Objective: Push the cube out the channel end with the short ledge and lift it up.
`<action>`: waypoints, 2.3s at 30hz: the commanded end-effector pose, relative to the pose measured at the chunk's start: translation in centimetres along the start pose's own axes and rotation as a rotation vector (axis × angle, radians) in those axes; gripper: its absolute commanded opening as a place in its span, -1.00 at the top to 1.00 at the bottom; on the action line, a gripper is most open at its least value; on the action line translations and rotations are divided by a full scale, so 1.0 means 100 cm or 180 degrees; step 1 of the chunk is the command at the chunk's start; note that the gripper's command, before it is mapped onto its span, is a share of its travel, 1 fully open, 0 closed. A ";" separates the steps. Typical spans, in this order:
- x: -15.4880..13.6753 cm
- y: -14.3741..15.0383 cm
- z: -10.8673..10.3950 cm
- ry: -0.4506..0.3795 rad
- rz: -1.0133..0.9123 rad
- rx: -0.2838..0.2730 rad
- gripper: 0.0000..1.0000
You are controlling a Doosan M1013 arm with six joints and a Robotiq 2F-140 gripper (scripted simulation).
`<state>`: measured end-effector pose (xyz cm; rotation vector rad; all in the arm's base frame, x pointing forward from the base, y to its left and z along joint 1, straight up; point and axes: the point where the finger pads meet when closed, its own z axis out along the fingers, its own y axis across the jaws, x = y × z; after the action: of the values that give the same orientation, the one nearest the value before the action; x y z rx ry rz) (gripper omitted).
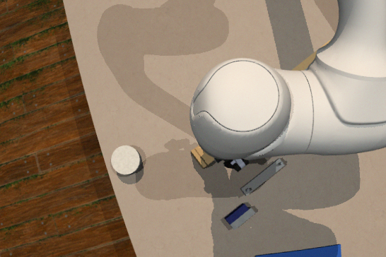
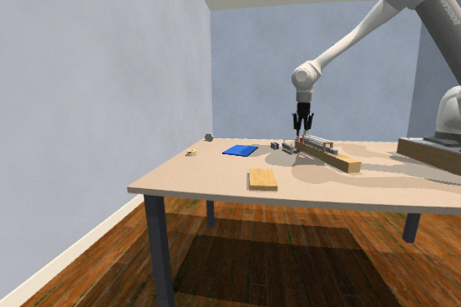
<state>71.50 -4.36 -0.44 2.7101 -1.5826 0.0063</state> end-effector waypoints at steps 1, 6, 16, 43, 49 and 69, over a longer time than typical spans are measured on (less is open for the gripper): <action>0.000 0.000 0.000 0.0000 0.0000 0.0001 0.49; 0.000 0.000 0.000 0.0000 0.0000 0.0001 1.00; 0.000 0.000 0.000 0.0000 0.0000 0.0001 1.00; 0.000 0.000 -0.004 0.0000 0.0000 0.0001 1.00; 0.000 0.000 -0.035 0.0000 0.0000 0.0001 1.00; 0.000 0.000 -0.081 0.0000 0.0000 0.0001 1.00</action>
<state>71.48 -4.32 7.66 2.7101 -1.5826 0.0063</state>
